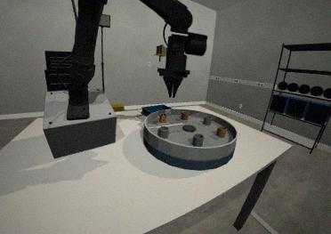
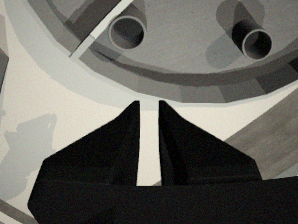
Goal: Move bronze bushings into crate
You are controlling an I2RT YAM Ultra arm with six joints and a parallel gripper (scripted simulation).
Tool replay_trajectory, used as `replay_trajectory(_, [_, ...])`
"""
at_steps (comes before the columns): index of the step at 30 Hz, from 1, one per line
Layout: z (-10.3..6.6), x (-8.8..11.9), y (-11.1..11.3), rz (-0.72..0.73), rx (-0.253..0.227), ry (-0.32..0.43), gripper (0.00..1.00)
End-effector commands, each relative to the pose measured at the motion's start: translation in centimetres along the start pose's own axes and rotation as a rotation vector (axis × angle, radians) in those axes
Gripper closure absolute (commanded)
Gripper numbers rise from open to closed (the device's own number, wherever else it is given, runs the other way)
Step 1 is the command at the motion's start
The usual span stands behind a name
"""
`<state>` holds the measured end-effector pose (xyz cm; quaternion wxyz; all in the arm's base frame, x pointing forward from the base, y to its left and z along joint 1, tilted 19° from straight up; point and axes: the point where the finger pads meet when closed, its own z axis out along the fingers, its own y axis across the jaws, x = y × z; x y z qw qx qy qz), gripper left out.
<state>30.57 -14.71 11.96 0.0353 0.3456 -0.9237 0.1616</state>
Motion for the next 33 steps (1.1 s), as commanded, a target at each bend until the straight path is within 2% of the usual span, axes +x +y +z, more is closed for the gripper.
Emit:
replay_trajectory(1, [-0.81, -0.20, -0.47, 0.014, 0.029, -0.018, 0.89])
replay_trajectory(8, [-0.81, -0.20, -0.47, 0.014, 0.029, -0.018, 0.89])
replay_trajectory(9, [-0.81, -0.20, -0.47, 0.014, 0.029, -0.018, 0.82])
replay_trajectory(33, [-0.81, -0.20, -0.47, 0.014, 0.029, -0.018, 0.82])
